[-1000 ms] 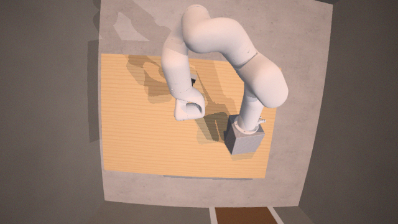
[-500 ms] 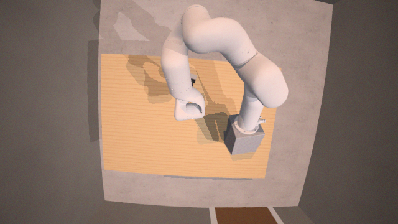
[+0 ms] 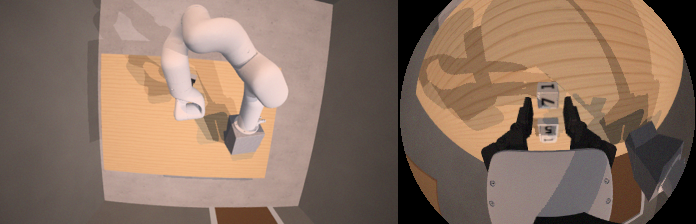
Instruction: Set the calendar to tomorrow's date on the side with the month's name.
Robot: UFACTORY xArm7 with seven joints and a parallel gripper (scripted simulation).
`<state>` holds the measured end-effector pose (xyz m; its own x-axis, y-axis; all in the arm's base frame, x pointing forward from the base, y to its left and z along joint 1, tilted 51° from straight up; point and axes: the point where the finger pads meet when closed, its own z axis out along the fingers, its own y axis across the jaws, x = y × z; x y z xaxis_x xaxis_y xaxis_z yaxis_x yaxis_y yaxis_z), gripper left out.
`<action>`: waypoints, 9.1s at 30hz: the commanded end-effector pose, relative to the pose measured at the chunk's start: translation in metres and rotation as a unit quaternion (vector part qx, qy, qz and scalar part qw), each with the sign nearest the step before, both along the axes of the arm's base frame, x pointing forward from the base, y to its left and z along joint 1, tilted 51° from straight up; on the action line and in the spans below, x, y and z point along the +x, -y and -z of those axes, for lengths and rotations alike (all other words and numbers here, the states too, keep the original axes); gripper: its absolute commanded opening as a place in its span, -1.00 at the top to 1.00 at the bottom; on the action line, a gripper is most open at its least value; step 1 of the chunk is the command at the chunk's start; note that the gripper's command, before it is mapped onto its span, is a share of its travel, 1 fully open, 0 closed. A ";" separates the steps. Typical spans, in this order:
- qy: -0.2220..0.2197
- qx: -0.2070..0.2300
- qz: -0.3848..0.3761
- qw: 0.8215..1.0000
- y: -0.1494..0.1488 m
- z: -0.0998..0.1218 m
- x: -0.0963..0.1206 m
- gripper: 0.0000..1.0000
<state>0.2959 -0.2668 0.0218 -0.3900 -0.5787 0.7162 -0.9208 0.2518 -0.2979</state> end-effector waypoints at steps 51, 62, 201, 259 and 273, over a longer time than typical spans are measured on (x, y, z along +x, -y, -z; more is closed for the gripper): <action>0.001 0.000 -0.001 1.000 0.019 0.016 0.001 0.05; 0.001 0.000 -0.001 1.000 0.019 0.016 0.001 0.05; 0.002 0.000 0.000 1.000 -0.090 0.073 0.050 0.47; 0.002 0.000 0.000 1.000 -0.084 0.079 0.050 0.47; 0.002 0.000 0.000 1.000 -0.076 0.085 0.050 0.47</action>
<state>0.3444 -0.1897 -0.0610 -0.3922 -0.5774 0.7161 -0.9198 0.2532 -0.2997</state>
